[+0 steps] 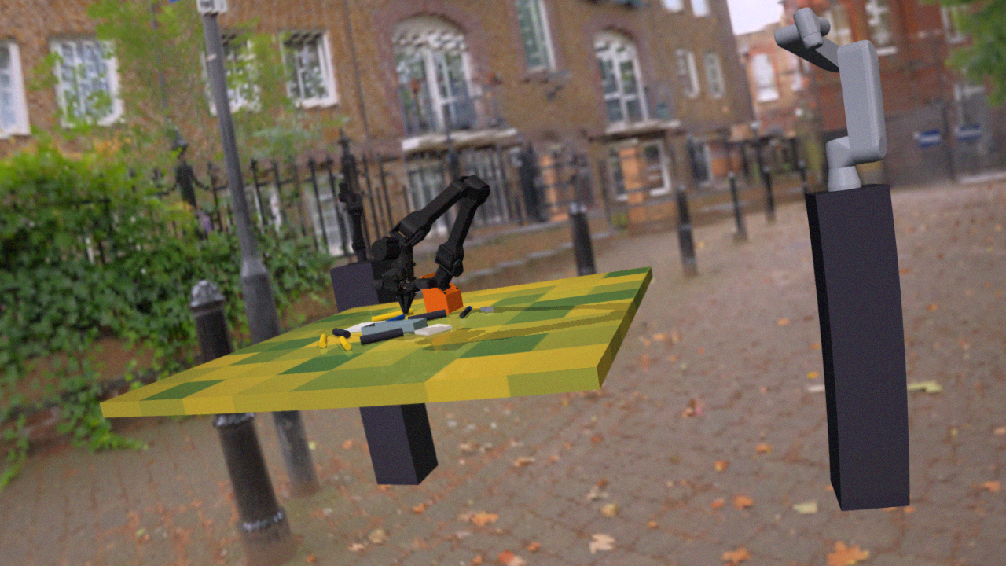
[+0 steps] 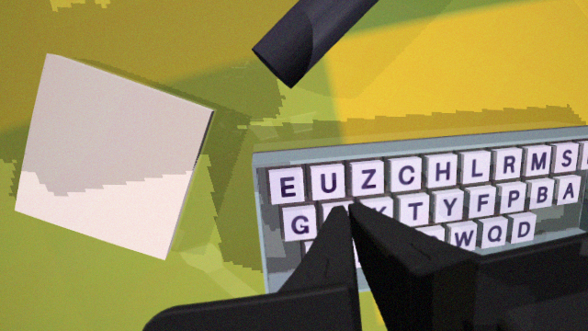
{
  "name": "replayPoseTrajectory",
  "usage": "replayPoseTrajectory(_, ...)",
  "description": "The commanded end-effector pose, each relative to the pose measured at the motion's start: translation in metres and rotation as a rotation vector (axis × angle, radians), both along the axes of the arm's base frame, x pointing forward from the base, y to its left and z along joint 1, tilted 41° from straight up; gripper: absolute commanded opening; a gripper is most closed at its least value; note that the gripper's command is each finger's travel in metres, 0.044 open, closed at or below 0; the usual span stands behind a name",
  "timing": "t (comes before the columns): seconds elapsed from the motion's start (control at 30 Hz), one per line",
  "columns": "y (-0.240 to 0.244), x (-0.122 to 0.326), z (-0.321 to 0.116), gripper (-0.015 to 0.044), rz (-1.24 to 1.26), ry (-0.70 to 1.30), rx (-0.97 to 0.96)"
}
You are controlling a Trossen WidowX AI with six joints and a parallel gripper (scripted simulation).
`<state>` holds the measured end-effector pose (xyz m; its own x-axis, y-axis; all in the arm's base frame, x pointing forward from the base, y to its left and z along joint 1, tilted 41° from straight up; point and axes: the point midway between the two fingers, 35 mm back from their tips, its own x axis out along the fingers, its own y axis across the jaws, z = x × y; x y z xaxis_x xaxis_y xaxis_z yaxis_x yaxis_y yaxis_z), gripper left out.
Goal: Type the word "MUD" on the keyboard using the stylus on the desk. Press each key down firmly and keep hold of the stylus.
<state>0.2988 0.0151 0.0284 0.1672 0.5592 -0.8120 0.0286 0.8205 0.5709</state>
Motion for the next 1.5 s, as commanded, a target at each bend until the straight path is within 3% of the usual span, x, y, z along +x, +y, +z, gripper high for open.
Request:
replayPoseTrajectory(0.0, 0.004, -0.014, -0.013, 0.0000, -0.019, 0.147, 0.124)
replayPoseTrajectory(0.47, 0.002, -0.014, -0.015, 0.0000, -0.019, 0.147, 0.123)
replayPoseTrajectory(0.63, -0.042, -0.022, -0.054, 0.0000, -0.020, 0.147, 0.120)
replayPoseTrajectory(1.1, -0.044, -0.023, -0.055, 0.0000, -0.020, 0.147, 0.120)
replayPoseTrajectory(1.3, -0.091, -0.031, -0.096, 0.0000, -0.020, 0.147, 0.115)
replayPoseTrajectory(1.47, -0.093, -0.031, -0.097, 0.0000, -0.020, 0.146, 0.115)
